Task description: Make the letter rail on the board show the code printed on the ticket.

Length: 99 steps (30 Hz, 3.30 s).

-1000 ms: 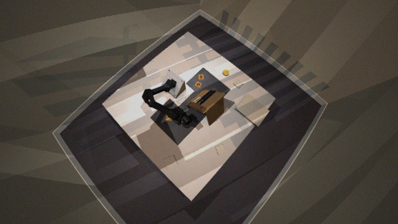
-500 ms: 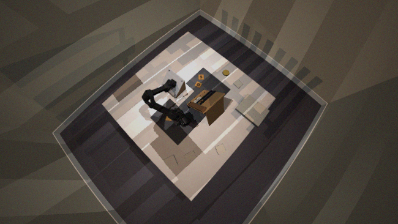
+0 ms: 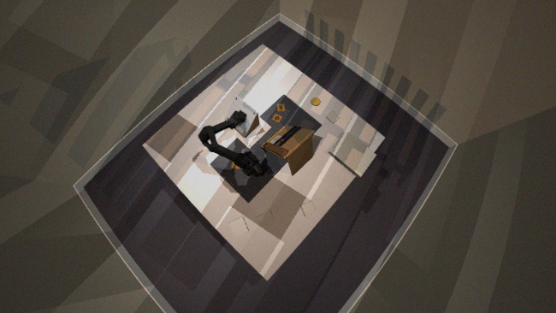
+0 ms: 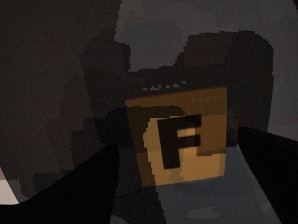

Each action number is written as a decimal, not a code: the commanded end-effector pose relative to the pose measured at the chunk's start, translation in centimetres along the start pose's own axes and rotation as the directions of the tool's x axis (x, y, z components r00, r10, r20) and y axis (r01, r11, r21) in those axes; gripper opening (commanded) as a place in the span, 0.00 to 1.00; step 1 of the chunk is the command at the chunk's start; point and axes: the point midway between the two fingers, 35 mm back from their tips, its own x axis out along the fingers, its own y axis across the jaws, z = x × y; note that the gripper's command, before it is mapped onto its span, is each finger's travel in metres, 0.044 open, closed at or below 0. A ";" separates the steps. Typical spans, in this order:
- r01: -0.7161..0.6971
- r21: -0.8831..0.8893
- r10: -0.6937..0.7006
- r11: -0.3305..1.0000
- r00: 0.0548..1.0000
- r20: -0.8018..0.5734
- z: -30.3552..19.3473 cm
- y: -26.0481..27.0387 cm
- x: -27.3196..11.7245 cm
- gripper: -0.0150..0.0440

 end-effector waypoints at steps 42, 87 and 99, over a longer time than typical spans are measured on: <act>0.004 -0.011 -0.004 1.000 1.000 -0.005 -0.5 -0.4 -0.2 0.25; -0.022 0.027 0.023 0.999 1.000 -0.007 -0.9 -0.2 -2.3 0.25; -0.231 0.058 0.230 0.971 0.973 0.035 -1.0 5.4 -6.2 0.25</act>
